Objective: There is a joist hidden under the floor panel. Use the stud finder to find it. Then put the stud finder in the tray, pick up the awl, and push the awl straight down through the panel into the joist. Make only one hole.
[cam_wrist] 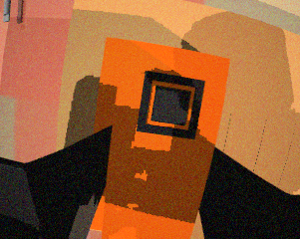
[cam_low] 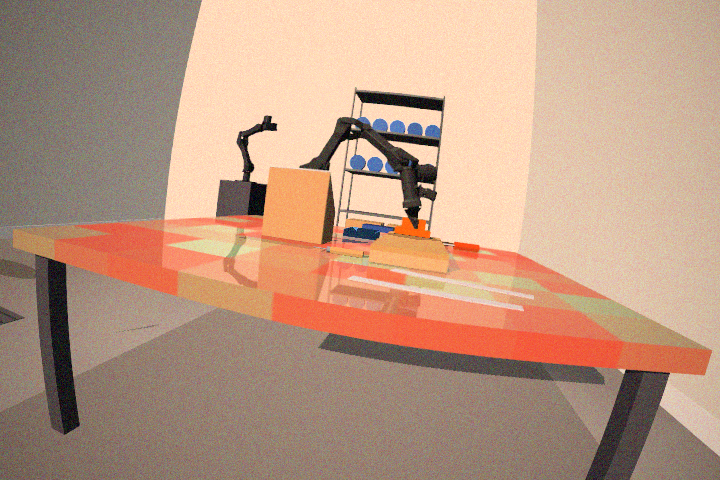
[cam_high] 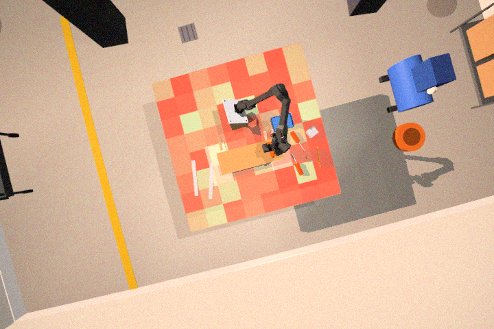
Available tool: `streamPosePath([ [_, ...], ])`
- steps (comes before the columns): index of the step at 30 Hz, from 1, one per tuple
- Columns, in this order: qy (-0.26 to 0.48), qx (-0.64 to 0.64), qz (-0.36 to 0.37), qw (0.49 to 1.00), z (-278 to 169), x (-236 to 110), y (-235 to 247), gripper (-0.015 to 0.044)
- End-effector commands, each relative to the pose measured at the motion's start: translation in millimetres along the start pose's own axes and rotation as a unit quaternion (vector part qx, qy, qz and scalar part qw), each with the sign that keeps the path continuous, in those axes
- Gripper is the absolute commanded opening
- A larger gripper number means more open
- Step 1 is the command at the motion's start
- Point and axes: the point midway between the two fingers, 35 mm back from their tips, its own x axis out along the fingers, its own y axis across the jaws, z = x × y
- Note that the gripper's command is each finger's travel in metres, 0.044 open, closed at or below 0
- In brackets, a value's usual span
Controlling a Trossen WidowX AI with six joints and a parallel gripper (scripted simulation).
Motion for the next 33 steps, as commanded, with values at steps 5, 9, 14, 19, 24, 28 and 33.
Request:
streamPosePath([
  [5, 0.0, 0.0, 0.0, 1.0, 0, 0, 1, 0.0],
  [9, 0.0, 0.0, 0.0, 1.0, 0, 0, 1, 0.0],
  [14, 0.0, -0.002, 0.001, 1.0, 0, 0, 1, 0.0],
  [19, 0.0, -0.002, 0.001, 1.0, 0, 0, -7, 0.0],
  [24, 0.0, -0.002, 0.0, 1.0, 0, 0, -15, 0.0],
  [28, 0.001, -0.002, 0.0, 1.0, 0, 0, -21, 0.0],
  [33, 0.001, -0.002, 0.0, 1.0, 0, 0, -29, 0.0],
])
